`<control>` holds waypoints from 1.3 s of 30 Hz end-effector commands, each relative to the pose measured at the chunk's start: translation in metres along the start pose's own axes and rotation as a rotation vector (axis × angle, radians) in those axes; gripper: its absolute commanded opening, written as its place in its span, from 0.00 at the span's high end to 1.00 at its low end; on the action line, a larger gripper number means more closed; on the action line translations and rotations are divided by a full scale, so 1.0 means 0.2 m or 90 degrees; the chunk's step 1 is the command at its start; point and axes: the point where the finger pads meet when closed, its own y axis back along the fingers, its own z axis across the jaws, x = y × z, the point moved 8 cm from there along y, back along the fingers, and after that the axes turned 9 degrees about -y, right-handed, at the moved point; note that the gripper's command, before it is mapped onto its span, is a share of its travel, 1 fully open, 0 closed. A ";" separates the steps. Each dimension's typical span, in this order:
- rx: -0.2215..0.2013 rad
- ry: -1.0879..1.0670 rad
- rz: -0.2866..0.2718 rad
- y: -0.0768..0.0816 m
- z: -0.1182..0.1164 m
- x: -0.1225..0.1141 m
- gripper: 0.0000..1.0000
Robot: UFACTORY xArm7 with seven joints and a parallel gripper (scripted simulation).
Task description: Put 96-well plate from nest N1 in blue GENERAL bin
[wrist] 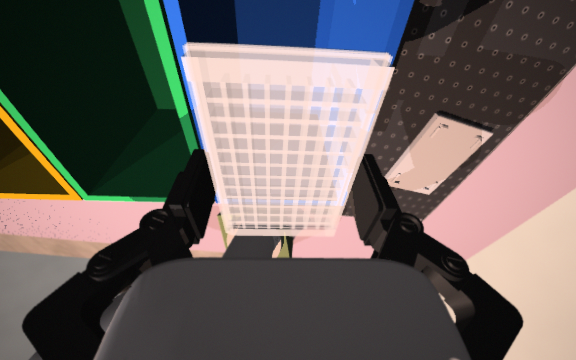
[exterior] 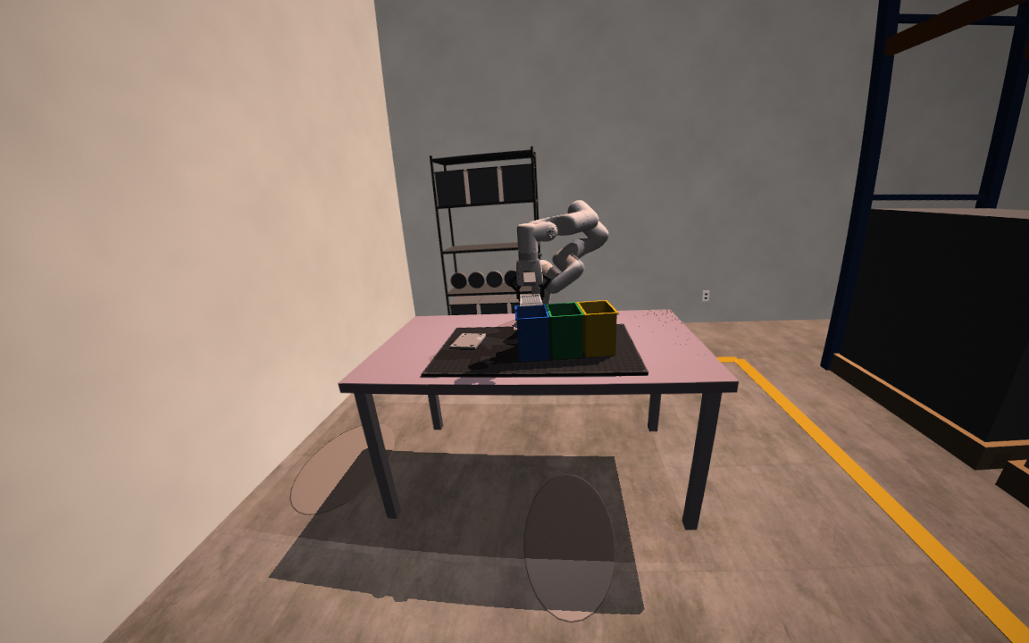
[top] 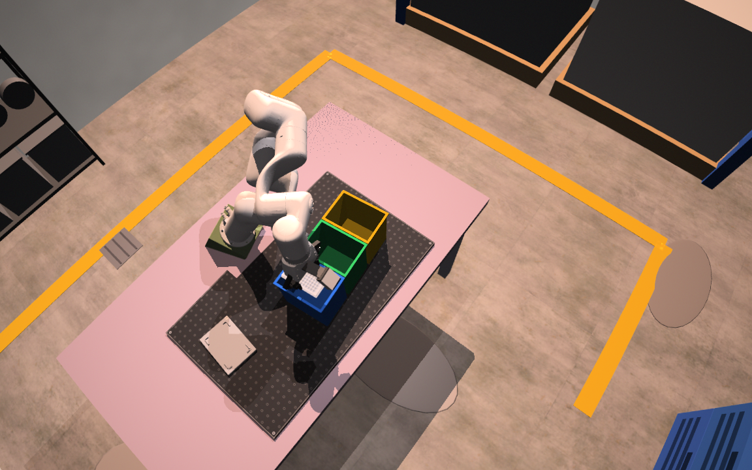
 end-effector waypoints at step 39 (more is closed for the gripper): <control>0.000 0.000 0.001 -0.09 0.00 0.00 1.00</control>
